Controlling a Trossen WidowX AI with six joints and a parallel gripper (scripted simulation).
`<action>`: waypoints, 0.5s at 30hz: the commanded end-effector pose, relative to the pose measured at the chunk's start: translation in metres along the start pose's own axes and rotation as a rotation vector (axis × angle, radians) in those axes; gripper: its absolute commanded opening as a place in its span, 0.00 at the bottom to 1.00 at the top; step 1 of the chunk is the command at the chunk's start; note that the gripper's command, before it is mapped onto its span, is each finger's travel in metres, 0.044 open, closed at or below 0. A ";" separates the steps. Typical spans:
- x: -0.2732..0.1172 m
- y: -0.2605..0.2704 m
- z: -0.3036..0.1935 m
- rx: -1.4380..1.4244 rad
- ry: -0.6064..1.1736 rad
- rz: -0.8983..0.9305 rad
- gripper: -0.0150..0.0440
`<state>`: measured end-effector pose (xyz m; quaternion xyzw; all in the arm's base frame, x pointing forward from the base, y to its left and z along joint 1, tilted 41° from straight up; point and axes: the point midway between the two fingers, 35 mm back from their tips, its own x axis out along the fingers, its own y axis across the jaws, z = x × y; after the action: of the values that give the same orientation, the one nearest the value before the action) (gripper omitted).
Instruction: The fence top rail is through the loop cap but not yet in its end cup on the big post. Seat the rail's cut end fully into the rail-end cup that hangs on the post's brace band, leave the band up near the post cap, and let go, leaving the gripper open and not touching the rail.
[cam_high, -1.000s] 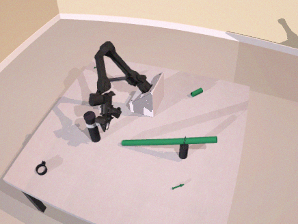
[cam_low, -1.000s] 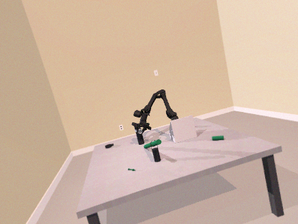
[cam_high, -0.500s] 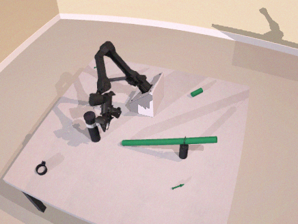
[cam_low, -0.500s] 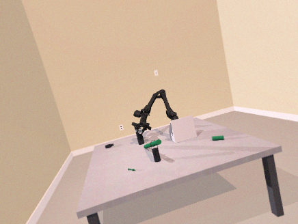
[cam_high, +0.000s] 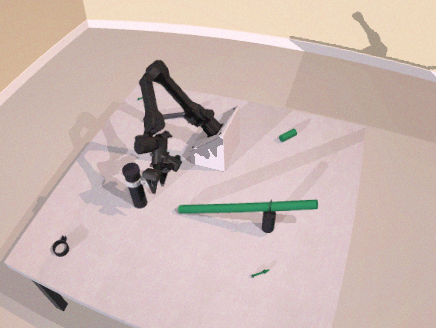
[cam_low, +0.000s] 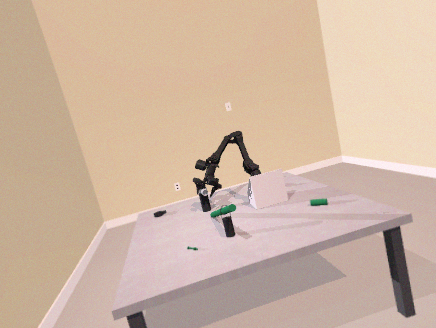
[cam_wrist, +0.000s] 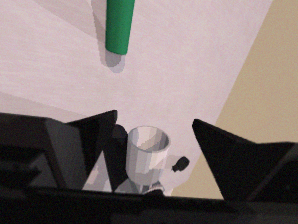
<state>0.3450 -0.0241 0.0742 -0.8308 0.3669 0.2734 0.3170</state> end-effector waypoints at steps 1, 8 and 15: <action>-0.008 -0.006 0.008 0.007 0.005 -0.002 1.00; -0.022 -0.014 0.023 0.015 0.012 -0.003 1.00; -0.032 -0.022 0.048 0.319 -0.016 0.012 1.00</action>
<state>0.3341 0.0194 0.0742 -0.7968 0.3916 0.2434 0.3905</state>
